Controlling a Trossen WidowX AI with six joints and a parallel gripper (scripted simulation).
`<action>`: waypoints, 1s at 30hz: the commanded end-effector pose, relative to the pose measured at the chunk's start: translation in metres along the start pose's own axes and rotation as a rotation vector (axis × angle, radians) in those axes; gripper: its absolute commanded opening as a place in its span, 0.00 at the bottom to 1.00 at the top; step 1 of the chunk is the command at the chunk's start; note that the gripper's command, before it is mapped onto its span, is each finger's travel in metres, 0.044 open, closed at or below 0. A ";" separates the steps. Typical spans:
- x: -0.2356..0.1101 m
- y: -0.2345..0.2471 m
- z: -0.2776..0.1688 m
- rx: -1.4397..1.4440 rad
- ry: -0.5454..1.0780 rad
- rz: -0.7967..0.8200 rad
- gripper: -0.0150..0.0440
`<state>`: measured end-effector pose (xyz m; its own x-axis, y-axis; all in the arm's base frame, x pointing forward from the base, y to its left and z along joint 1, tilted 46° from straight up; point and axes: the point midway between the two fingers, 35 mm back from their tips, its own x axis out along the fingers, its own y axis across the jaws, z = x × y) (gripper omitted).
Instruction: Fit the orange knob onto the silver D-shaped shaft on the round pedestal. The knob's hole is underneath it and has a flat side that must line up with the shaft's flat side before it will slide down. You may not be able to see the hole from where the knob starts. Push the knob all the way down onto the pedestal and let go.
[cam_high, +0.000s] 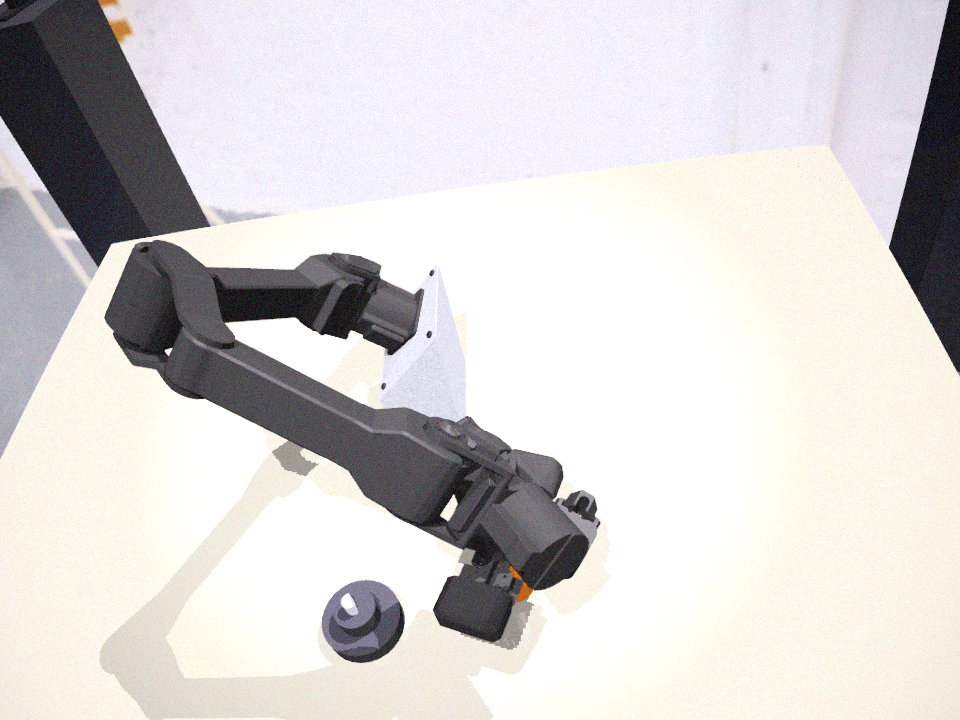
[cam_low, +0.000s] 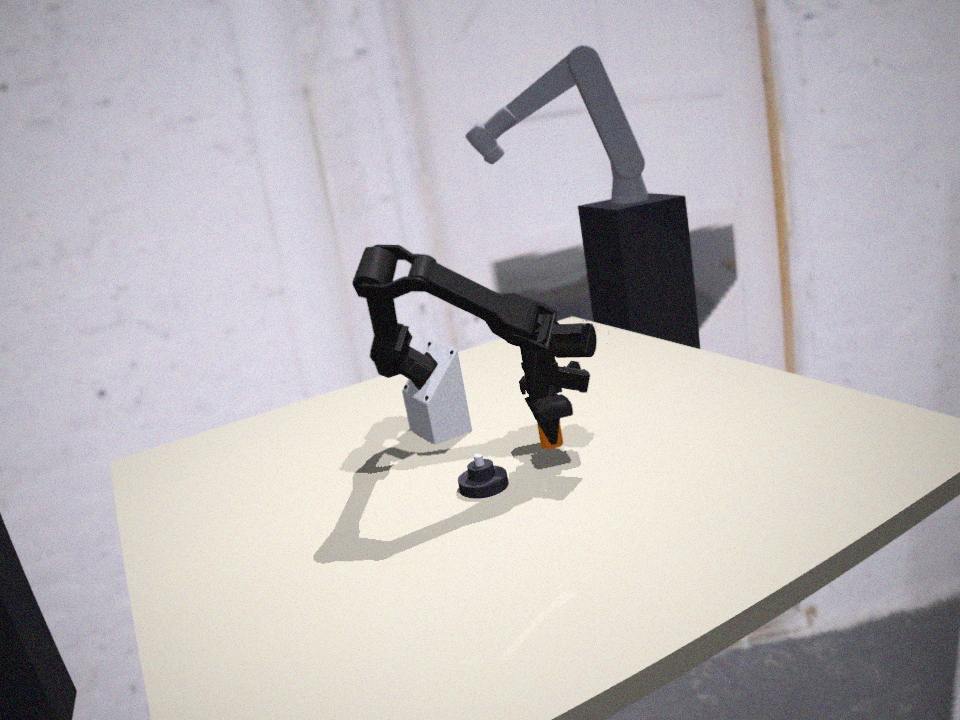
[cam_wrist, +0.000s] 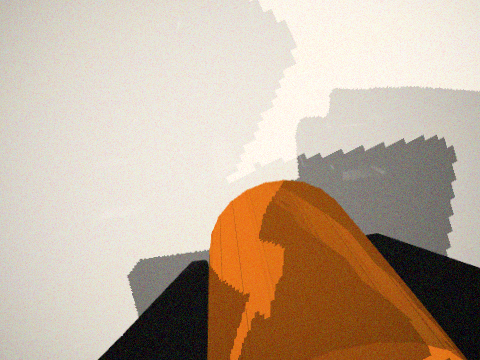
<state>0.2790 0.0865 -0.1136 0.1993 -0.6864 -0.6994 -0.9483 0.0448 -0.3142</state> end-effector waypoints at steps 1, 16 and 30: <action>-0.014 -0.005 0.004 0.009 -0.016 -0.007 0.25; -0.059 -0.008 0.009 -0.008 -0.016 0.008 0.25; -0.103 -0.009 0.011 -0.021 -0.008 0.021 0.25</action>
<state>0.2702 0.1542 -0.0556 0.1766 -0.6867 -0.7052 -0.9586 0.0427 -0.2816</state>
